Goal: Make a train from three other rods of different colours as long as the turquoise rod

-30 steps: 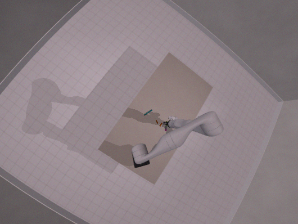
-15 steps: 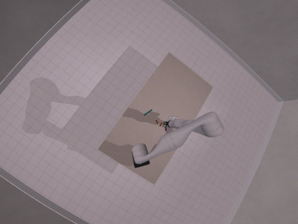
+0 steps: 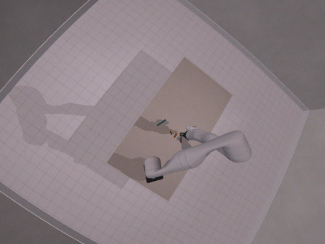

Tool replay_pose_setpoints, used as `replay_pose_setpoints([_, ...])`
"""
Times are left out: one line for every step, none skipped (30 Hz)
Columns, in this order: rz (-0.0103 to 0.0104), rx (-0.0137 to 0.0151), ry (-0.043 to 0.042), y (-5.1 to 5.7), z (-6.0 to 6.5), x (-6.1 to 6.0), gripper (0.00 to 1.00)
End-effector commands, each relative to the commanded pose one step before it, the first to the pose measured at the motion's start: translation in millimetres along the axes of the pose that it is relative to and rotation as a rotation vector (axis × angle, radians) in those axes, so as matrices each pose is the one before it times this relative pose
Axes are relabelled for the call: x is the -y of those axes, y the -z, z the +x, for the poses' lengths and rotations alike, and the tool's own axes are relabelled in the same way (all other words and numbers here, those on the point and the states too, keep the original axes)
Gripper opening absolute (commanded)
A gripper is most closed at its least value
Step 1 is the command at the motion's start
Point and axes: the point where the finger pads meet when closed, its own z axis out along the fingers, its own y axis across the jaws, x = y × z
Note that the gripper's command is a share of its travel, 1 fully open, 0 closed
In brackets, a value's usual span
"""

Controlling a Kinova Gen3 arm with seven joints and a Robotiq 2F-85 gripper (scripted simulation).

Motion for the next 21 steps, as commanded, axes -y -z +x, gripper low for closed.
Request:
replay_pose_setpoints([-0.01501, -0.00364, -0.00606, 19.91, -2.58, -8.41, 0.24])
replay_pose_setpoints([0.00112, 0.00026, 0.00303, 1.81, 0.84, 0.93, 0.24])
replay_pose_setpoints([-0.00043, -0.0004, -0.00002, 1.75, 0.1, -0.12, 0.24])
replay_pose_setpoints([-0.00943, -0.00736, -0.00001, 1.29, 2.25, -2.88, 0.24])
replay_pose_setpoints([0.00004, 0.00002, 0.0, 0.83, -0.01, 0.02, 0.24])
replay_pose_setpoints([0.00005, 0.00004, 0.0, 0.46, -0.02, 0.03, 0.24])
replay_pose_setpoints([0.00003, 0.00002, 0.0, 0.18, -0.02, 0.02, 0.24])
replay_pose_setpoints([0.0, 0.0, 0.0, 0.03, 0.0, 0.0, 0.24])
replay_pose_setpoints([0.0, 0.0, 0.0, 0.0, 0.0, 0.0, 0.24])
replay_pose_setpoints([0.0, 0.0, 0.0, 0.0, 0.0, 0.0, 0.24])
replay_pose_setpoints([-0.00001, 0.0, 0.0, 0.0, 0.0, 0.0, 1.0])
replay_pose_setpoints([0.0, 0.0, 0.0, 0.0, 0.0, 0.0, 1.0])
replay_pose_setpoints([0.0, 0.0, 0.0, 0.0, 0.0, 0.0, 1.0])
replay_pose_setpoints([0.0, 0.0, 0.0, 0.0, 0.0, 0.0, 1.0])
replay_pose_setpoints([0.0, 0.0, 0.0, 0.0, 0.0, 0.0, 1.0])
replay_pose_setpoints([0.0, 0.0, 0.0, 0.0, 0.0, 0.0, 1.0])
replay_pose_setpoints([0.0, 0.0, 0.0, 0.0, 0.0, 0.0, 1.0])
replay_pose_setpoints([0.0, 0.0, 0.0, 0.0, 0.0, 0.0, 1.0])
replay_pose_setpoints([0.0, 0.0, 0.0, 0.0, 0.0, 0.0, 1.0])
replay_pose_setpoints([0.0, 0.0, 0.0, 0.0, 0.0, 0.0, 1.0])
replay_pose_setpoints([0.0, 0.0, 0.0, 0.0, 0.0, 0.0, 1.0])
